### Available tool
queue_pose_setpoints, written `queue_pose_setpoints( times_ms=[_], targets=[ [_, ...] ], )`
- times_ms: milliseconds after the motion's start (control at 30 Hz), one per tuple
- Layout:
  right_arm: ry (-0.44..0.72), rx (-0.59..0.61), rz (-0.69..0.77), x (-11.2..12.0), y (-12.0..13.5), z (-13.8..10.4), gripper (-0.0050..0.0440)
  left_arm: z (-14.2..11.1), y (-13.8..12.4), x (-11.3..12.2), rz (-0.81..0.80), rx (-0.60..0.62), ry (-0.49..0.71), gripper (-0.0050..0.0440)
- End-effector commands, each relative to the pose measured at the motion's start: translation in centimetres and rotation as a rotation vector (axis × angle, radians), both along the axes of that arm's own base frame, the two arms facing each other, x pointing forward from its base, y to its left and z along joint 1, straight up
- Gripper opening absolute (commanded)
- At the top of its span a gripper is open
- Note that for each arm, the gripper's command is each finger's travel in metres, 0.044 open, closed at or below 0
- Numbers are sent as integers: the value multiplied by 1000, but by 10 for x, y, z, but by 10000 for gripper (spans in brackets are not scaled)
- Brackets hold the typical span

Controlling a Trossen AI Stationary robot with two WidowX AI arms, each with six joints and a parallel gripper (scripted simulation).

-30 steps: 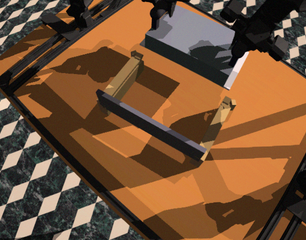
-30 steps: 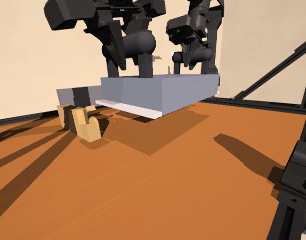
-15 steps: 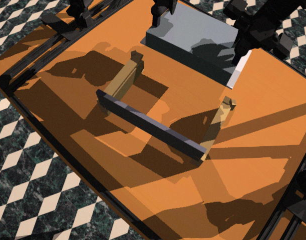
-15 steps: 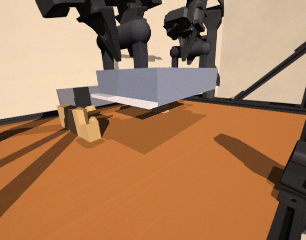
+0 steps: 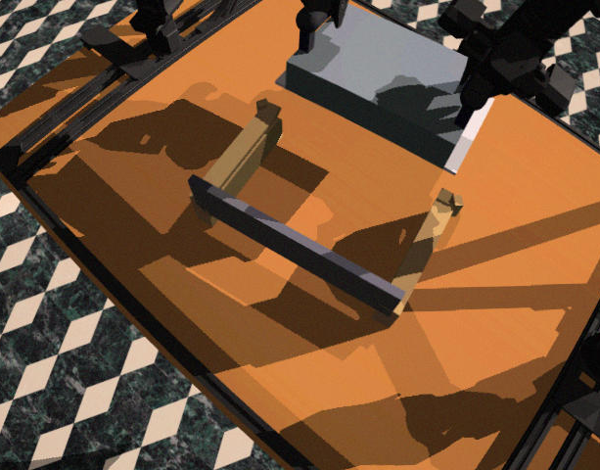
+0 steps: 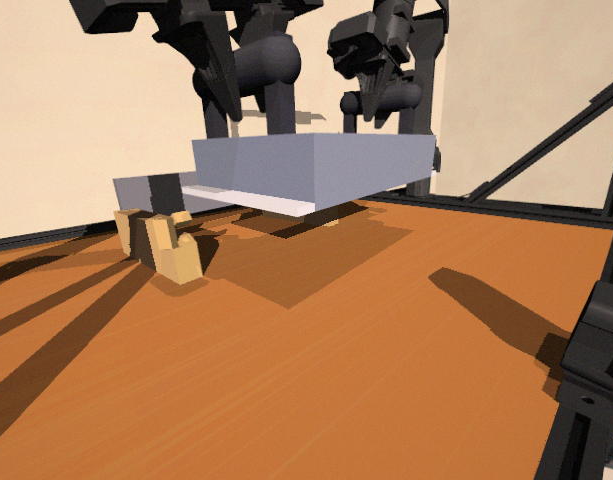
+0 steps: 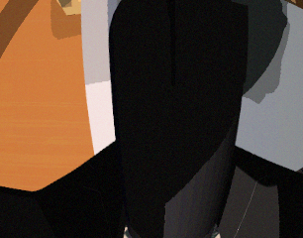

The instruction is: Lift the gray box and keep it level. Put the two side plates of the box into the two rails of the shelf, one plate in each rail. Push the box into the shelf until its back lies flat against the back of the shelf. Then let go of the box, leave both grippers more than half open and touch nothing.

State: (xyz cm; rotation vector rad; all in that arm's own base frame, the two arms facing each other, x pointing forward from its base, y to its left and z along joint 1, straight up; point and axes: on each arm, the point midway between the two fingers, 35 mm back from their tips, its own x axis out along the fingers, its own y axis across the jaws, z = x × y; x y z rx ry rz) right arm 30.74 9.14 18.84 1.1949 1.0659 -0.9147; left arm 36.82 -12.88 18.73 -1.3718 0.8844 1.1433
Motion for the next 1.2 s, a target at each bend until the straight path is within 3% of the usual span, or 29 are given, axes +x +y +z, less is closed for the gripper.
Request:
queue_pose_setpoints(
  times_ms=[0,1167],
  targets=[
    [-35,13,-2,1,0,13,0,14,-2,-2,-8,-15,-30,0],
    [-35,13,11,4,2,-13,0,-12,-5,-2,4,-15,-30,0]
  ],
)
